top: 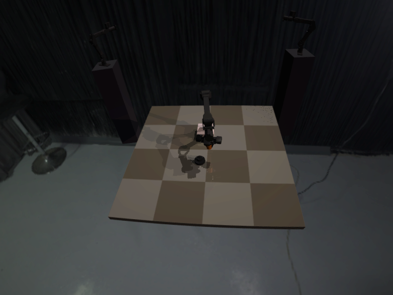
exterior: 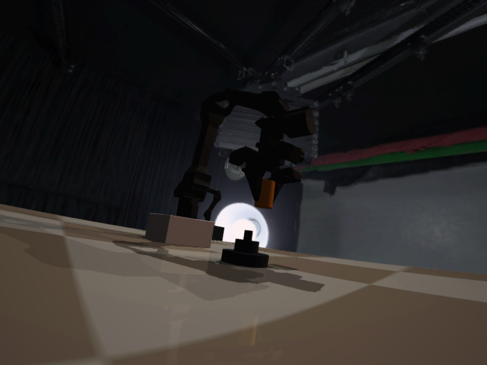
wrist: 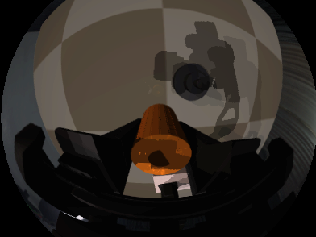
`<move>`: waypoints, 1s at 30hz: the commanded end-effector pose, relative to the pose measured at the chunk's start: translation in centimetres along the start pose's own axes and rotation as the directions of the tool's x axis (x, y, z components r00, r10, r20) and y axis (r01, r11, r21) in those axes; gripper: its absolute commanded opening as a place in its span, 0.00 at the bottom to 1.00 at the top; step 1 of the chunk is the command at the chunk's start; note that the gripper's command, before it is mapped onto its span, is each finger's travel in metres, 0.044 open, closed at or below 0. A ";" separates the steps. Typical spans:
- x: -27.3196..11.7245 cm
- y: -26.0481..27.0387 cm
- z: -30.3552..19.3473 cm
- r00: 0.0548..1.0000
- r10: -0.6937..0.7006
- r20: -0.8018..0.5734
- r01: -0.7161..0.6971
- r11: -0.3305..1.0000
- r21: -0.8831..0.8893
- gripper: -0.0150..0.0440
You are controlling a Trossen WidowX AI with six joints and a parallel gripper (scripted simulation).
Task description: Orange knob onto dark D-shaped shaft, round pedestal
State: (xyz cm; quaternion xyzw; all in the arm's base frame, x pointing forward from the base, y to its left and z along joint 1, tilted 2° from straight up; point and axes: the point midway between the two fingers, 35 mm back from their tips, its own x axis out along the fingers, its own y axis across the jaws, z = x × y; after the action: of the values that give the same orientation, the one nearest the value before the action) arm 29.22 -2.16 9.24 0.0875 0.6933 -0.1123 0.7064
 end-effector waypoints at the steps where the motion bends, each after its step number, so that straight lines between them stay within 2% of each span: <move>1: 0.3 -1.0 1.1 1.000 0.004 0.009 -0.004 1.000 -0.006 0.25; 30: 3.3 -7.3 4.8 1.000 -0.005 0.013 0.005 1.000 -0.022 0.25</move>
State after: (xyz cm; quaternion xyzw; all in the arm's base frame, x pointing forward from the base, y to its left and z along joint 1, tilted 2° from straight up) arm 31.51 -10.21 6.34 0.0805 0.6936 -0.1088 0.7075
